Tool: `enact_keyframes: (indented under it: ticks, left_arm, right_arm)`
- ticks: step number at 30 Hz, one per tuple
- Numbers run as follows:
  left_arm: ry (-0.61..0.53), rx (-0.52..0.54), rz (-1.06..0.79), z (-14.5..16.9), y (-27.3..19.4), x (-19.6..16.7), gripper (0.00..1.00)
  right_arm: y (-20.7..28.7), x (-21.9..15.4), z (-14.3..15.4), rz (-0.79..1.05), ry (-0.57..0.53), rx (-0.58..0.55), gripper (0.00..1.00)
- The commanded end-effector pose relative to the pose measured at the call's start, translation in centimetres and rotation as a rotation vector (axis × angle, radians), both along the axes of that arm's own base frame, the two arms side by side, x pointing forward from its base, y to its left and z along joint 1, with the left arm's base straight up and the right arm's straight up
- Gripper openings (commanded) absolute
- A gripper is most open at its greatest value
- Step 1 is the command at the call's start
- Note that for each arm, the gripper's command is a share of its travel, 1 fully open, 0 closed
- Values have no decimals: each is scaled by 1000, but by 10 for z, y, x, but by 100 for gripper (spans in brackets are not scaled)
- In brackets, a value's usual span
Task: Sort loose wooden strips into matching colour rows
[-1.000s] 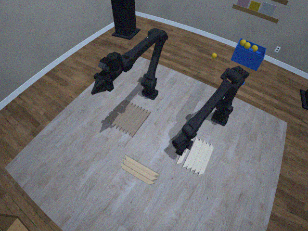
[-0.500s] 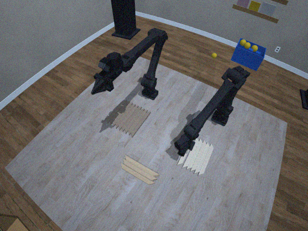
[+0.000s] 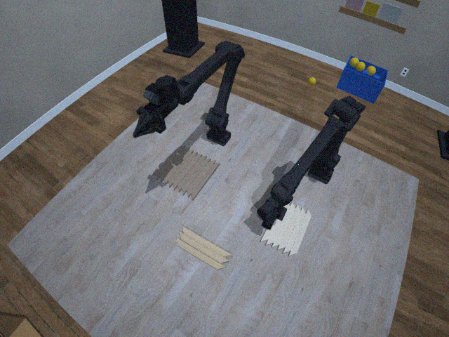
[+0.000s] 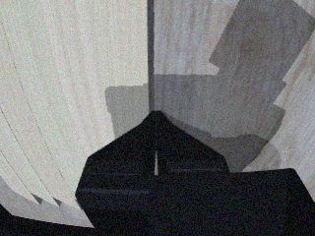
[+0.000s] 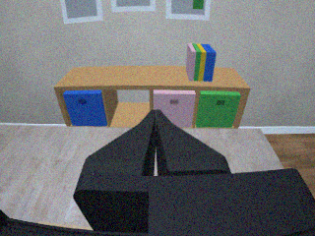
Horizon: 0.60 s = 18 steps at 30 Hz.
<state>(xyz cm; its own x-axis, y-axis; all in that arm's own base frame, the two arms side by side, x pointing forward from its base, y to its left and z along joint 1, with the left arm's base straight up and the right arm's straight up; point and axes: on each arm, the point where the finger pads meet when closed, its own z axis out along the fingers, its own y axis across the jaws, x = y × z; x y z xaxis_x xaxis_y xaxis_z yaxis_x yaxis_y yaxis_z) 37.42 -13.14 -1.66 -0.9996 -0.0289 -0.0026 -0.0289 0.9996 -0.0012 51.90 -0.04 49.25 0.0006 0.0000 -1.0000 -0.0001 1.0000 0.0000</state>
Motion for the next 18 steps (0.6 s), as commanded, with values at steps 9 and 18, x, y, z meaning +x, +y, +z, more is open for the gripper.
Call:
enact_keyframes:
  ticks: [9, 18]
  left_arm:
    - [-39, -14, -6, 10, -18, 23, 1]
    - [-67, -23, 16, 44, -10, 28, 1]
  right_arm:
    - [-6, 2, 39, -11, -56, -11, 1]
    - [-7, 3, 28, -11, -43, -11, 1]
